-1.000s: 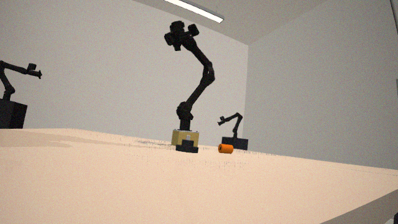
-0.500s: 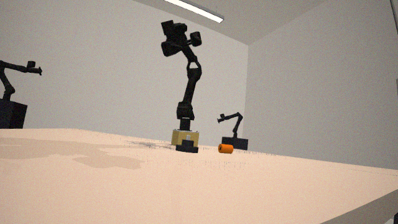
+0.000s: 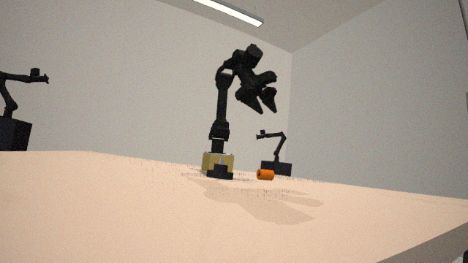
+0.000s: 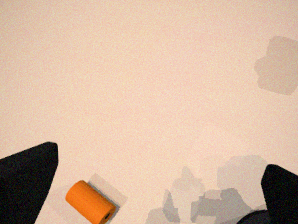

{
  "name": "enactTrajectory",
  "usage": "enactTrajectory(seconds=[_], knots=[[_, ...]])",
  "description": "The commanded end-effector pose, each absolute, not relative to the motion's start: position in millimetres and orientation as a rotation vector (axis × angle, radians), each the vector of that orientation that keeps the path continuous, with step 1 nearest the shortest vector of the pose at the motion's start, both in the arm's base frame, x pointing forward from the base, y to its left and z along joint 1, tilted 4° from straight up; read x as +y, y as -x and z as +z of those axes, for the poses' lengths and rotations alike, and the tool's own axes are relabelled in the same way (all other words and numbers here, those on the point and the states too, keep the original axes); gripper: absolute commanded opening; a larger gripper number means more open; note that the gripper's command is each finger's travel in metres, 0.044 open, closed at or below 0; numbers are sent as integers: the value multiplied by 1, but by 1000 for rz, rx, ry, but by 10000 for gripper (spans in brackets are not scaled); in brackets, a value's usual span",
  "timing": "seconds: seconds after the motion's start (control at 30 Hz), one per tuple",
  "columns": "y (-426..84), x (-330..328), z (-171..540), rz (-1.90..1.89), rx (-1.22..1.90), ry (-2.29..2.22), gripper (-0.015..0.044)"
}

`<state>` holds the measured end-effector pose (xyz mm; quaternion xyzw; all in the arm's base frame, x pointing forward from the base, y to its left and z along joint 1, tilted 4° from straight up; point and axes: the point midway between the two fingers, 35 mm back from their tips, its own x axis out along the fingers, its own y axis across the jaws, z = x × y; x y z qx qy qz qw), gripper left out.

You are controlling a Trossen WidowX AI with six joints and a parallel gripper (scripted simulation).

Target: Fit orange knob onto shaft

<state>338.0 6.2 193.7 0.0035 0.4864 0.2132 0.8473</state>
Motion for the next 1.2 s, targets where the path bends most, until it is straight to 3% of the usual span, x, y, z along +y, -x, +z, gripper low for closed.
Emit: enactTrajectory(seconds=[0.0,0.47,1.17], knots=[[-330,50,151,571,1146,218,440],[-246,133,34,961,1384,1278,440],[-247,130,4,965,1384,1295,440]])
